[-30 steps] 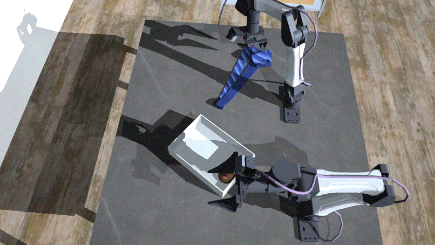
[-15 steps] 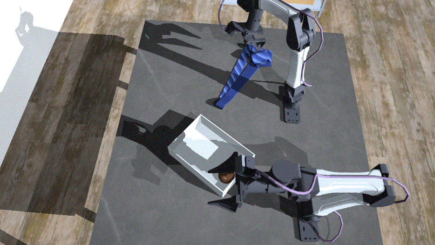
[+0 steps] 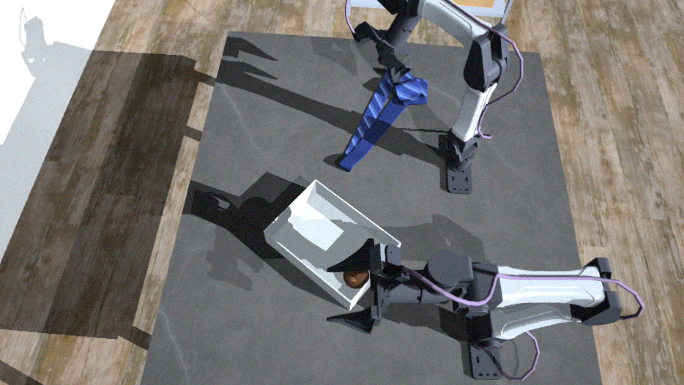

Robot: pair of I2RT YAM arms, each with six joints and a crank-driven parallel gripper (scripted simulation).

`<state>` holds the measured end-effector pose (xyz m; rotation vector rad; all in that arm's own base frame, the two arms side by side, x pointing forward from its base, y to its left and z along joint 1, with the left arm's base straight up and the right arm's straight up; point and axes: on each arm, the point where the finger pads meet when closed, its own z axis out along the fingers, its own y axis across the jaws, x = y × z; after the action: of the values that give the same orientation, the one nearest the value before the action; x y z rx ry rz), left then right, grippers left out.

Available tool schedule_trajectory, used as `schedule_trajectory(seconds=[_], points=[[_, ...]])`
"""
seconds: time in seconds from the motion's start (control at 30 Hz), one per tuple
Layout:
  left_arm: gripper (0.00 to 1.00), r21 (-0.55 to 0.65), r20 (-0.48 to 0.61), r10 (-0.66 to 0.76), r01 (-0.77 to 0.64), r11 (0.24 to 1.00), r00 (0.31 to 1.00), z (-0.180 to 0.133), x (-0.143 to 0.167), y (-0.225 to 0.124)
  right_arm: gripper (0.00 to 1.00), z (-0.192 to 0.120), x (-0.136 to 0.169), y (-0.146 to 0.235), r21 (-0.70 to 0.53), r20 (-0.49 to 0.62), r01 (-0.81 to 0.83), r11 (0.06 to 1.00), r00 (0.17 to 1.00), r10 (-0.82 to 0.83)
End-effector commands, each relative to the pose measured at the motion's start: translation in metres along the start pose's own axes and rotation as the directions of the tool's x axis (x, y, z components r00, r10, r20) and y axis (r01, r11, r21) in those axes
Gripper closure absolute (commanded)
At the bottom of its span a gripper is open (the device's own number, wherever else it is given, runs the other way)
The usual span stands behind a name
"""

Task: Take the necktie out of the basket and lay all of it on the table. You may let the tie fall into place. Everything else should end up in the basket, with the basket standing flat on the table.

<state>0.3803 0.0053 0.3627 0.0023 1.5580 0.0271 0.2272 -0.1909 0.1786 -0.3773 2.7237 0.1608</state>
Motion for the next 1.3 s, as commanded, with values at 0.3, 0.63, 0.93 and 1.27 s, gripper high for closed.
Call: schedule_trajectory(seconds=[0.3,0.63,0.93,1.27], points=[[0.0,0.0,0.0,0.0,0.0,1.0,1.0,0.0,0.0,0.0,0.0,-0.016,-0.071,0.039,0.061,0.312,-0.067,0.996,0.949,0.044],[0.0,0.0,0.0,0.0,0.0,1.0,1.0,0.0,0.0,0.0,0.0,-0.029,-0.129,0.074,0.081,0.544,-0.126,0.989,0.837,0.062],[0.0,0.0,0.0,0.0,0.0,1.0,1.0,0.0,0.0,0.0,0.0,-0.037,-0.166,0.096,0.09,0.673,-0.168,0.982,0.736,0.064],[0.0,0.0,0.0,0.0,0.0,1.0,1.0,0.0,0.0,0.0,0.0,-0.046,-0.208,0.121,0.087,0.798,-0.212,0.973,0.6,0.059]])
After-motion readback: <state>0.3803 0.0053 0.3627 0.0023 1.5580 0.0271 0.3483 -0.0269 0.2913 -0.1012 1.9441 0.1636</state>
